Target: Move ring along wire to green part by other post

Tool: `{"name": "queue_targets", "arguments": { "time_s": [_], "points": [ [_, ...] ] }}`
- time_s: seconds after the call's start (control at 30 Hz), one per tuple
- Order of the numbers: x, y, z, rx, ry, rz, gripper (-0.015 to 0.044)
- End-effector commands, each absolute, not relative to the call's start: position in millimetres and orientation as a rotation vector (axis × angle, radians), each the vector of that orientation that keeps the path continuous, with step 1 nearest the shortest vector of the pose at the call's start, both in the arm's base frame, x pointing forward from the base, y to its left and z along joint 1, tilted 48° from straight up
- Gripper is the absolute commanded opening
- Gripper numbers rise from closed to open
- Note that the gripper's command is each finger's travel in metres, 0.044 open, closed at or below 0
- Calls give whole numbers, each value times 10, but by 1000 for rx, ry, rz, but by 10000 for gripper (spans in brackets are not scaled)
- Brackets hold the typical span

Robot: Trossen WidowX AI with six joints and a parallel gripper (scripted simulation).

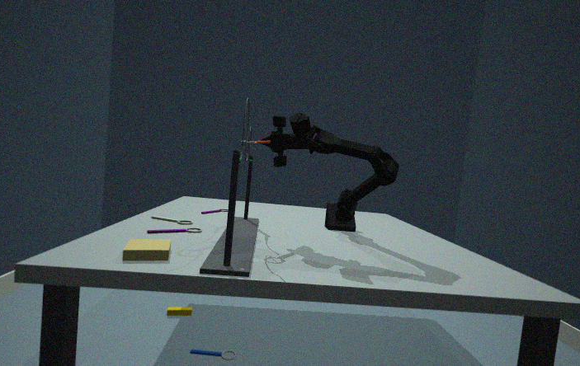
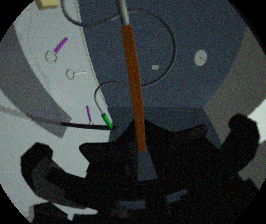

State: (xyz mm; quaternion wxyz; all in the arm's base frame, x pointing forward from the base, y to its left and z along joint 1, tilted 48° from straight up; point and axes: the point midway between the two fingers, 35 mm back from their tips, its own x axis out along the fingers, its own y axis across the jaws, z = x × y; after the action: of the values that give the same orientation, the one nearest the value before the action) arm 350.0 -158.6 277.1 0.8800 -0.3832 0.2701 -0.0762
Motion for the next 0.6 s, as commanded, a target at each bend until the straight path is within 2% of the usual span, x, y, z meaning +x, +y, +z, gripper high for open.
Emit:
{"name": "queue_targets", "arguments": {
  "time_s": [0.0, 0.57],
  "points": [
    [3503, -1590, 2771, -739, 561, -151, -150],
    [3514, -1418, 2640, -395, 547, -63, -150]
  ]
}}
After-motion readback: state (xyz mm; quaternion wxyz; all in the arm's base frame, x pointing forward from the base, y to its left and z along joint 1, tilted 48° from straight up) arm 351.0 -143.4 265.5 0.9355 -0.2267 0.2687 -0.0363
